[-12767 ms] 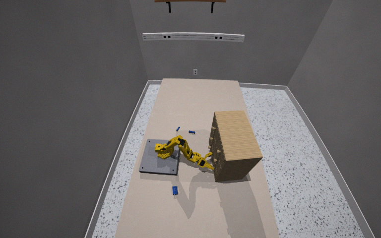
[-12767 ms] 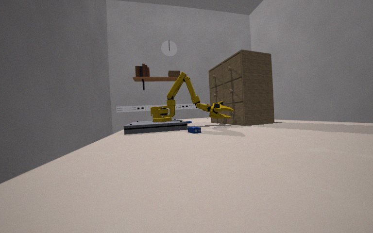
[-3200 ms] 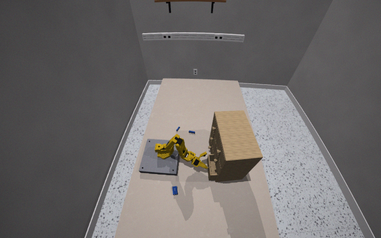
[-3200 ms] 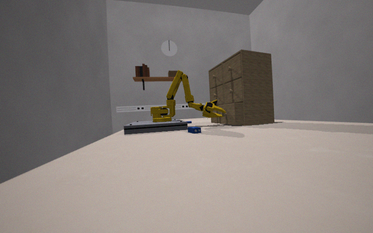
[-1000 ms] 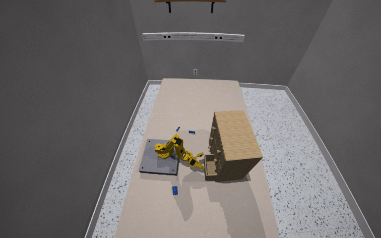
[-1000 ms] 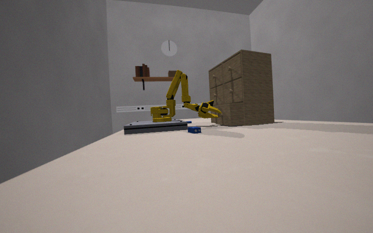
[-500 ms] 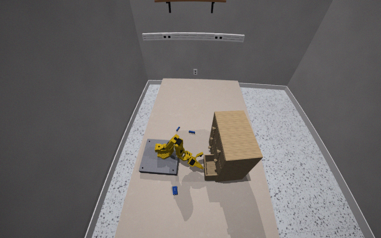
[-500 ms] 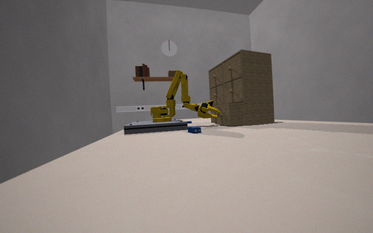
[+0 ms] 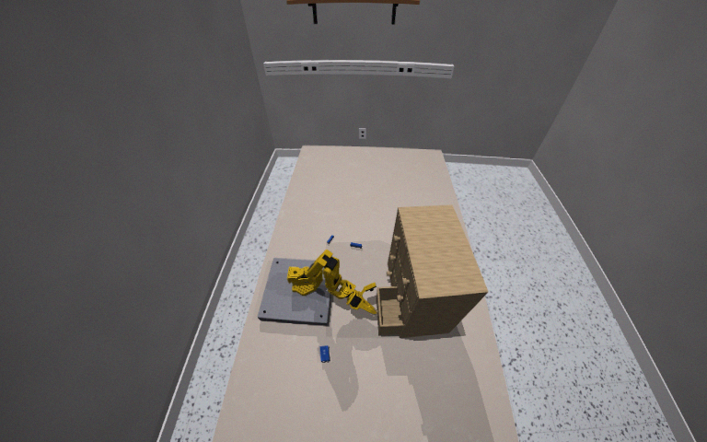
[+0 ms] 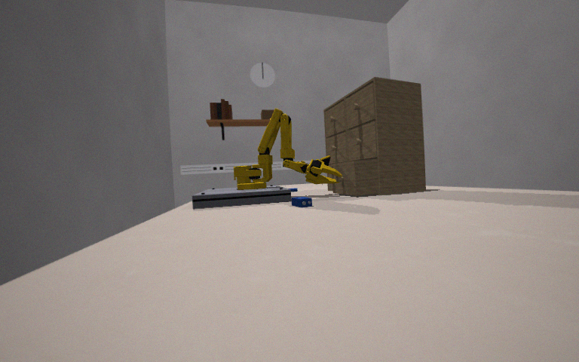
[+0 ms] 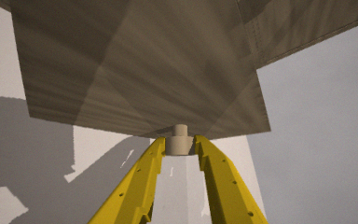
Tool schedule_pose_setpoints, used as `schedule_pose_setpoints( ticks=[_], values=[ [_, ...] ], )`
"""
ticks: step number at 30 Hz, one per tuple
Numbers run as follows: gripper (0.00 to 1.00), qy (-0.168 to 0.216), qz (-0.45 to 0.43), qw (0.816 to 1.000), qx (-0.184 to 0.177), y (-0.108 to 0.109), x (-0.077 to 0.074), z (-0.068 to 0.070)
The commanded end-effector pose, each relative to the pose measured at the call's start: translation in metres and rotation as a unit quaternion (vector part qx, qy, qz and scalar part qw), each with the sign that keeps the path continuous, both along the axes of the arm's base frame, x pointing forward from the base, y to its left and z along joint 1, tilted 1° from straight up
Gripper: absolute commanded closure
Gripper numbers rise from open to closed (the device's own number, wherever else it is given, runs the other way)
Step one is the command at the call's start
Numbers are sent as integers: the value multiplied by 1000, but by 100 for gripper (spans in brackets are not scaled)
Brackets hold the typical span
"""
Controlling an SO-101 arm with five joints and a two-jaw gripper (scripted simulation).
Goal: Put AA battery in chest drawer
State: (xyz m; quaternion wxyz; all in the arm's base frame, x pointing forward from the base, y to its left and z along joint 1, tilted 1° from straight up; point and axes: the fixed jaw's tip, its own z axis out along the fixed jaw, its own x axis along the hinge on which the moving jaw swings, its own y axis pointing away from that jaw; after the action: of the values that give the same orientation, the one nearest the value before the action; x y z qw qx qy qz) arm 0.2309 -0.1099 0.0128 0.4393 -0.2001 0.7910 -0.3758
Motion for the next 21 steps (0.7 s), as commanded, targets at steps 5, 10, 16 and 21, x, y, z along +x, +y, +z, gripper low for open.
schedule_pose_setpoints(
  ticks=[5,10,16,21],
  values=[
    [100,0,-11,1000,-2,-4,-4,1],
    [100,0,-11,1000,-2,-4,-4,1],
    [95,0,-11,1000,-2,-4,-4,1],
    [91,0,-11,1000,-2,-4,-4,1]
  ],
)
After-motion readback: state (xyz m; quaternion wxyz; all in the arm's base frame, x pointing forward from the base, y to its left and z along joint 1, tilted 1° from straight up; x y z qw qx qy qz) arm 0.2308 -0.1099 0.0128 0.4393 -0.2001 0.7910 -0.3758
